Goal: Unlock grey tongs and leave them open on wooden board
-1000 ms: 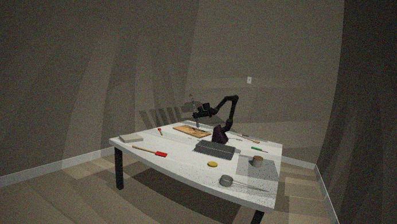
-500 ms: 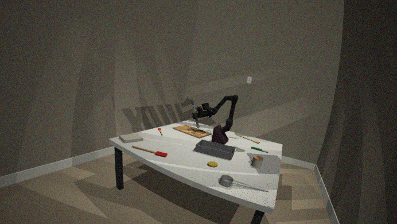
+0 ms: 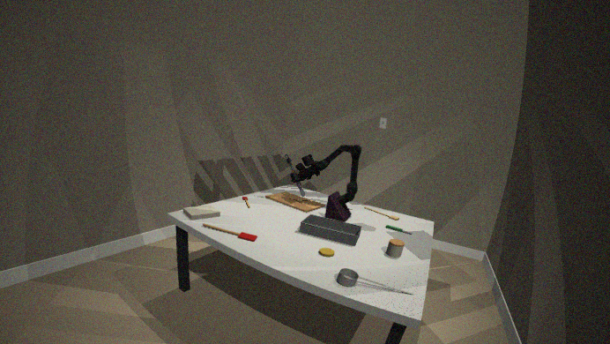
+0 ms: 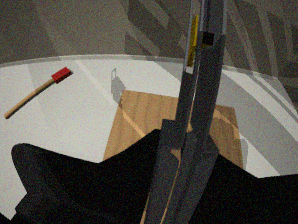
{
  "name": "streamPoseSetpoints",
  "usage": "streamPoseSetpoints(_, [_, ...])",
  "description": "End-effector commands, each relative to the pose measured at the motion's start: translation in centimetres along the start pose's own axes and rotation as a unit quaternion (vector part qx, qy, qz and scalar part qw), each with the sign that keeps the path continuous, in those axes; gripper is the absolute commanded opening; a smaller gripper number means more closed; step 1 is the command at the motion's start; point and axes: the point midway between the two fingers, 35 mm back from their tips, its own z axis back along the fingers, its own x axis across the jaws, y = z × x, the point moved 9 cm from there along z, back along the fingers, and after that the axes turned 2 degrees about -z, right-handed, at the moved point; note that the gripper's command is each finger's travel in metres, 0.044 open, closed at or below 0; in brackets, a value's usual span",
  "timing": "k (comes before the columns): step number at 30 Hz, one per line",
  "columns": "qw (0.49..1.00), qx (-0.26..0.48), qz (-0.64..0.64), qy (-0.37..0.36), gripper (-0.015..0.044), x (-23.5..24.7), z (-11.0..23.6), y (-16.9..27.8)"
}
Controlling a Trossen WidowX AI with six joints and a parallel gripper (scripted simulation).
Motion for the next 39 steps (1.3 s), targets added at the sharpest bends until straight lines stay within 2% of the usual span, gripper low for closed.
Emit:
streamPoseSetpoints(1, [1.0,0.016,-0.002,-0.002,-0.015,0.2,-0.5,-1.3])
streamPoseSetpoints(19, [0.989,0.147,0.003,0.002,-0.015,0.5,-2.7,-3.9])
streamPoseSetpoints(39, [0.957,0.289,0.002,0.003,-0.015,0.2,-3.7,-6.4])
